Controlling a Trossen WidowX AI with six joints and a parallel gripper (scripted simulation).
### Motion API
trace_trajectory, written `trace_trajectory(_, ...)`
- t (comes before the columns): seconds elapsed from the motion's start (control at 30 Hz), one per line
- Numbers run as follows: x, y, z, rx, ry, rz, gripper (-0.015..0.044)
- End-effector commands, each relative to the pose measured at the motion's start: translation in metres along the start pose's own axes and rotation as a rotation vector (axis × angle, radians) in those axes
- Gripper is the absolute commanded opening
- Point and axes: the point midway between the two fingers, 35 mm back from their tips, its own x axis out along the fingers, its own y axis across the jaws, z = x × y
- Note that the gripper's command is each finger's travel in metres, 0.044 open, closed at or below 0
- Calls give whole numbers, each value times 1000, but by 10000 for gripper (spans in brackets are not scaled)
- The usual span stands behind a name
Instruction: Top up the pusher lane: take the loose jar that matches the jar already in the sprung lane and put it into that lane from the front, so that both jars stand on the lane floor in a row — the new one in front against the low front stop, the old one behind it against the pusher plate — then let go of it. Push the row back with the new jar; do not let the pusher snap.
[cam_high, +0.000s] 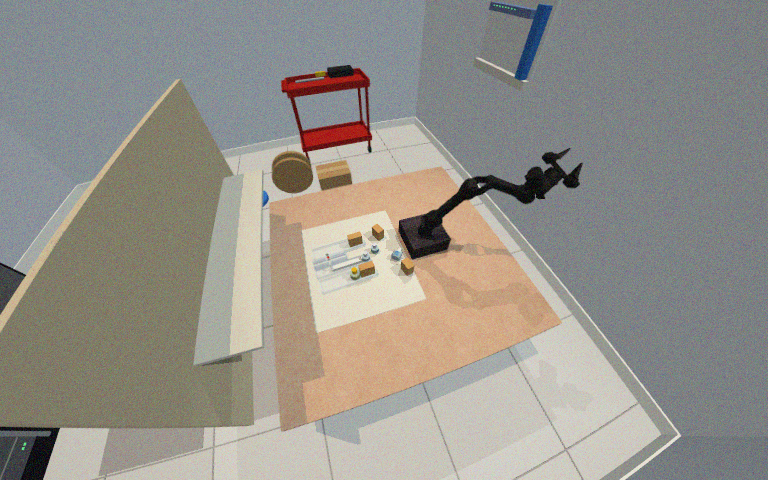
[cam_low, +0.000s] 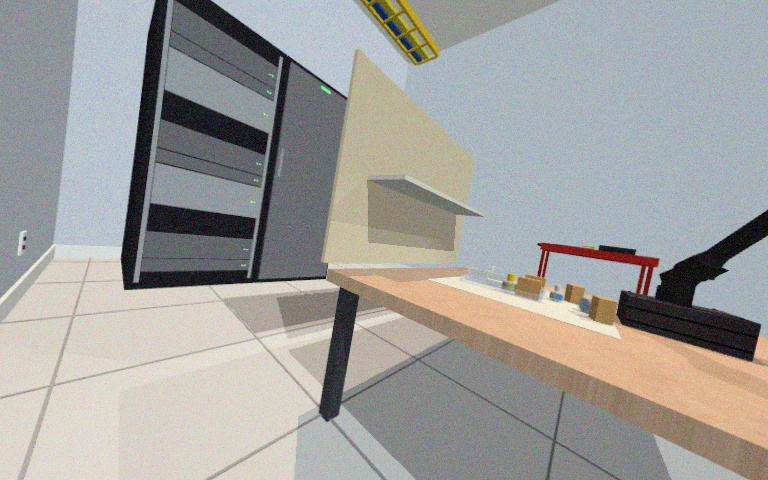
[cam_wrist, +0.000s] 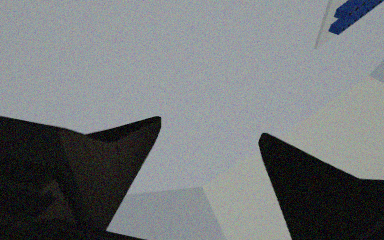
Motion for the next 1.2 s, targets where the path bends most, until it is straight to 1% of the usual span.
trace_trajectory(0.0, -1, 2, -2, 2, 1, 6, 426)
trace_trajectory(0.03, -5, 8, -7, 8, 5, 25, 440)
trace_trajectory(0.27, -64, 78, -84, 97, 95, 280, 440)
trace_trajectory(0.43, -120, 114, -143, 142, 200, 447, 440)
trace_trajectory(0.6, -185, 137, -201, 183, 329, 599, 440)
trace_trajectory(0.87, -305, 147, -281, 284, 587, 812, 440)
trace_trajectory(1.17, -454, 122, -344, 408, 957, 991, 440)
